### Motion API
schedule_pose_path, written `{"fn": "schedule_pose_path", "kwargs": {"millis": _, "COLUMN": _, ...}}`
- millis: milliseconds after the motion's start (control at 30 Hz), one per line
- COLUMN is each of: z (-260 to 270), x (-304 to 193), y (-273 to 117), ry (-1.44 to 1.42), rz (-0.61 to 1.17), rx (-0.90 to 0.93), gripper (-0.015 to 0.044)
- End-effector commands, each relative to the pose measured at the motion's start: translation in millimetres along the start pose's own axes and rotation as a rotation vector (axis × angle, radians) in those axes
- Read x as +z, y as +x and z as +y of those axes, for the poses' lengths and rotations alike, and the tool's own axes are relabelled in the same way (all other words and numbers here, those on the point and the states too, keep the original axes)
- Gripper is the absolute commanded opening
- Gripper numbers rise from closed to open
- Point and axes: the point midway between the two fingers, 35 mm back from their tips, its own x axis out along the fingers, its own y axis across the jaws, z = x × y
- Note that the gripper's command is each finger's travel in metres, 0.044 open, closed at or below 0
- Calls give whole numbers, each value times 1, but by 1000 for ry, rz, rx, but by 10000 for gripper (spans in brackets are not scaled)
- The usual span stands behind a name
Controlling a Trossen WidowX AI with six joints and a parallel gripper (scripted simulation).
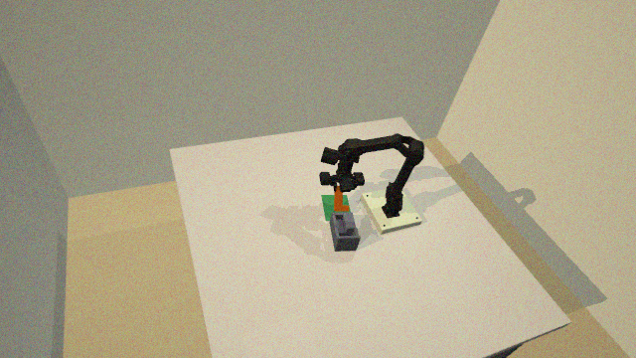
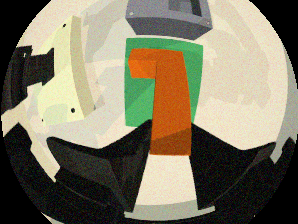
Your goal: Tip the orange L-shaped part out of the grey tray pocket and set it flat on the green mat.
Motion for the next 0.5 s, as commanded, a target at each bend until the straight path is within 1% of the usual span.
{"fn": "schedule_pose_path", "kwargs": {"millis": 0, "z": 2, "x": 0, "y": 8, "ry": 2, "rz": 1, "rx": 7, "gripper": 0}}
{"fn": "schedule_pose_path", "kwargs": {"millis": 467, "z": 2, "x": 0, "y": 10, "ry": 2, "rz": 1, "rx": 7, "gripper": 0}}
